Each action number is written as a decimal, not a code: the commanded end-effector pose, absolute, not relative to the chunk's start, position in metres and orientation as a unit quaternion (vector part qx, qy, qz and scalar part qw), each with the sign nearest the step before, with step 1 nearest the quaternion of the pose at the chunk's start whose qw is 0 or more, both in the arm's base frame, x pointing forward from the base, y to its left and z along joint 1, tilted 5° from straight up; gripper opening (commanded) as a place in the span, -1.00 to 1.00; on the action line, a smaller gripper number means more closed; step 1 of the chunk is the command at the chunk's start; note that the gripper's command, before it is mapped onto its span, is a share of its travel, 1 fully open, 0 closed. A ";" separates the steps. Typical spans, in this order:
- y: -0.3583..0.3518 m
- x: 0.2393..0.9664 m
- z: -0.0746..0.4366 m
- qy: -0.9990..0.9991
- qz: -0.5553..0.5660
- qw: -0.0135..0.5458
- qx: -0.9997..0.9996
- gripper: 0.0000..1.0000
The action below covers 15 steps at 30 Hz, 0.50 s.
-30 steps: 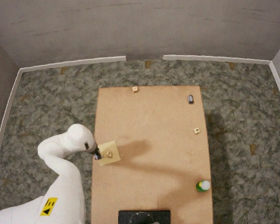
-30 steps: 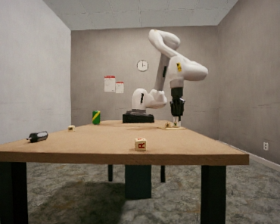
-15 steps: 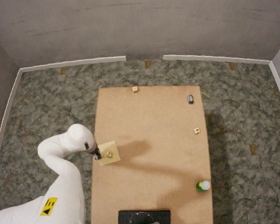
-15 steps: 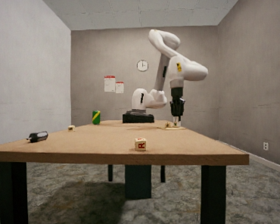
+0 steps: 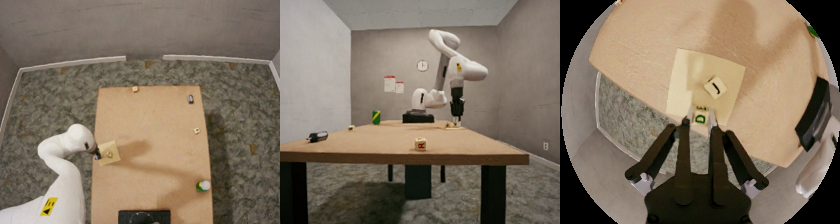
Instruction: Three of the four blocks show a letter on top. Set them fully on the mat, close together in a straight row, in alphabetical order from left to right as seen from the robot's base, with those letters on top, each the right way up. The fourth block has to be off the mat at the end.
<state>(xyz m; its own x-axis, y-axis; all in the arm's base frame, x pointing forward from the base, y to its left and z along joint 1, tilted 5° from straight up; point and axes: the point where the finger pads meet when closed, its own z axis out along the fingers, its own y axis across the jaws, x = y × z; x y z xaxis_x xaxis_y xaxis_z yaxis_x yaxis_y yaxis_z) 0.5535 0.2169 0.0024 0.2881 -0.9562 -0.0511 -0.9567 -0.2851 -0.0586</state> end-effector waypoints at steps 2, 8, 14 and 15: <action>0.221 0.552 0.000 0.596 0.005 0.041 -0.802 -0.51; 0.220 0.551 0.000 0.596 0.005 0.040 -0.802 -0.51; 0.220 0.550 0.000 0.596 0.005 0.041 -0.802 -0.51; 0.220 0.551 0.001 0.596 0.005 0.041 -0.802 -0.51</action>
<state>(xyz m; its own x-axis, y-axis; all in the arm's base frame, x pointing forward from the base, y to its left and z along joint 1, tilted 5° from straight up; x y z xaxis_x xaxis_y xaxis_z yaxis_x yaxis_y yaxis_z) 0.5523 0.2167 0.0017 0.2886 -0.9561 -0.0511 -0.9566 -0.2857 -0.0575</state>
